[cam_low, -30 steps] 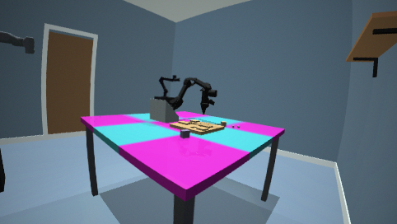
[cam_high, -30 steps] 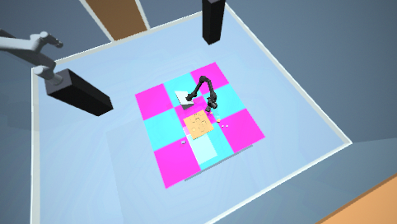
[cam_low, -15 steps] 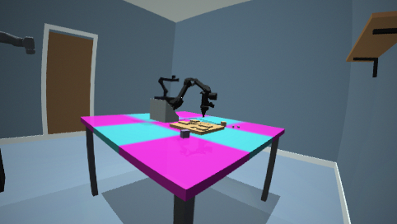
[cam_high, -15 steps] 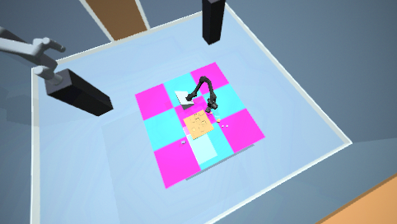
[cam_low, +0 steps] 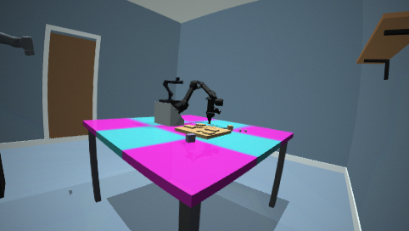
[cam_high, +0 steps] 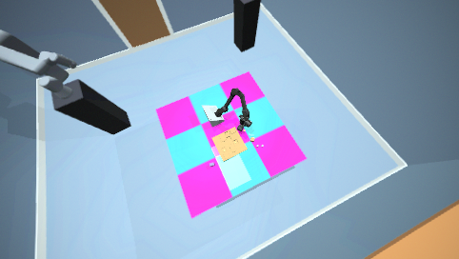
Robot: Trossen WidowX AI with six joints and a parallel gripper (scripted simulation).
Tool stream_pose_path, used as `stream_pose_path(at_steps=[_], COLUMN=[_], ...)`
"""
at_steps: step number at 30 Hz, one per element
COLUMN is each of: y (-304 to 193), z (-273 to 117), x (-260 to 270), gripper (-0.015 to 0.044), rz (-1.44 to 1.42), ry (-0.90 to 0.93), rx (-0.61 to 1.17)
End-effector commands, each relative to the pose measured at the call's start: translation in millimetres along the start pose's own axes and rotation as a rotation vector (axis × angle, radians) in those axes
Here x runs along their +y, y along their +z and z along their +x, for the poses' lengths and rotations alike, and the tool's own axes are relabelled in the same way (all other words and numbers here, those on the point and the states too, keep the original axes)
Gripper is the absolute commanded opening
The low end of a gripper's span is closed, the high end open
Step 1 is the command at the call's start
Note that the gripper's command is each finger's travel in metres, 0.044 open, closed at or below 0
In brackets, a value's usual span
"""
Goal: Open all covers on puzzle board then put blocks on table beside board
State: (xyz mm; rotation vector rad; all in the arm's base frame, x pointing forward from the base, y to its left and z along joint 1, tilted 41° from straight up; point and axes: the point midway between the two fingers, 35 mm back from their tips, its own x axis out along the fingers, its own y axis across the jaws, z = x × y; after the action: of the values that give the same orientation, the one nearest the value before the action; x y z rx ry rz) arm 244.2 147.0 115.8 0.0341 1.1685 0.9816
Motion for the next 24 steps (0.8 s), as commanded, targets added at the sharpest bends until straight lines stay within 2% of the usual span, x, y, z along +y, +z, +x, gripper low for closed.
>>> stream_pose_path(at_steps=[1, 15, 24], y=[-1, -4, -3], z=[7, 26, 23], x=[0, 4, 4], gripper=[0.008, 0.008, 0.0316], rz=[0.006, 0.007, 0.001], ry=[-0.002, 0.004, 0.007], rx=[0.003, -0.002, -0.003])
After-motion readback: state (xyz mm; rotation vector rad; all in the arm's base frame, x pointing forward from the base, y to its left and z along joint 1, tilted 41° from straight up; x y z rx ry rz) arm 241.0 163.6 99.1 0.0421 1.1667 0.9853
